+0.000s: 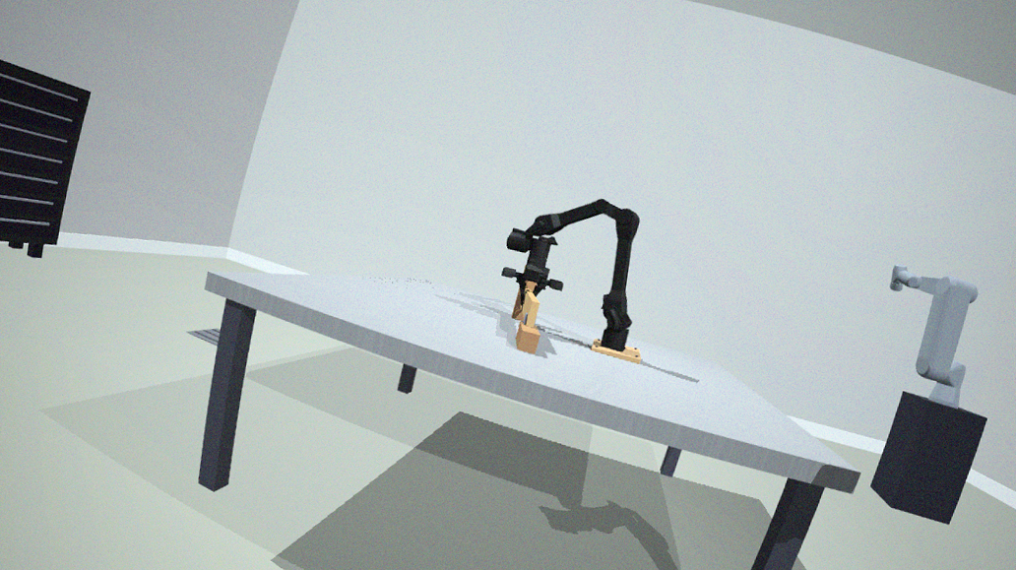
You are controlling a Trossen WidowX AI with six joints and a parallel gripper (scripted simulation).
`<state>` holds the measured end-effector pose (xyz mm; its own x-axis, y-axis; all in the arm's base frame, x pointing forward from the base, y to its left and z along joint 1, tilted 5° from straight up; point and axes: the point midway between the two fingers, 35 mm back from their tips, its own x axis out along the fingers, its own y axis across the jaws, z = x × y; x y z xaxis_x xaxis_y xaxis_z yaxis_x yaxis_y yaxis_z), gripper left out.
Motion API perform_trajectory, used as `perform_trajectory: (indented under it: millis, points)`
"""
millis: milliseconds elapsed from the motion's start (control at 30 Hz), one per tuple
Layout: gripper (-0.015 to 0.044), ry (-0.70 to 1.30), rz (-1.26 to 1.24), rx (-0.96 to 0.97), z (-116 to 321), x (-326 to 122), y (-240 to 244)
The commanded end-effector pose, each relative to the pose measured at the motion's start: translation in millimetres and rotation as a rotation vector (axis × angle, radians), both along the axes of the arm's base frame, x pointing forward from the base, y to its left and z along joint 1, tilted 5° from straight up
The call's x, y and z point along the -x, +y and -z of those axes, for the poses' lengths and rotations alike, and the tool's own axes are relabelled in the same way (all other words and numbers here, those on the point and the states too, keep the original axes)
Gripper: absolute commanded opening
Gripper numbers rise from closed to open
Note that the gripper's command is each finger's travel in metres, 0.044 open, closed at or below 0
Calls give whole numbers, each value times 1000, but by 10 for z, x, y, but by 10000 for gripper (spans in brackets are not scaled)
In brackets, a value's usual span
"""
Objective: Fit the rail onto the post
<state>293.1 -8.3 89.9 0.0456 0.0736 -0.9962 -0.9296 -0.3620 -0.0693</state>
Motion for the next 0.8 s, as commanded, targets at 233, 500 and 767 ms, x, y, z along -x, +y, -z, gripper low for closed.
perform_trajectory:
  millis: [233, 500, 767]
  points:
    - [0, -7, 1, 1, -17, -30, -46]
    - [0, -7, 1, 2, -22, -39, -70]
    - [0, -7, 1, 2, -21, -49, -94]
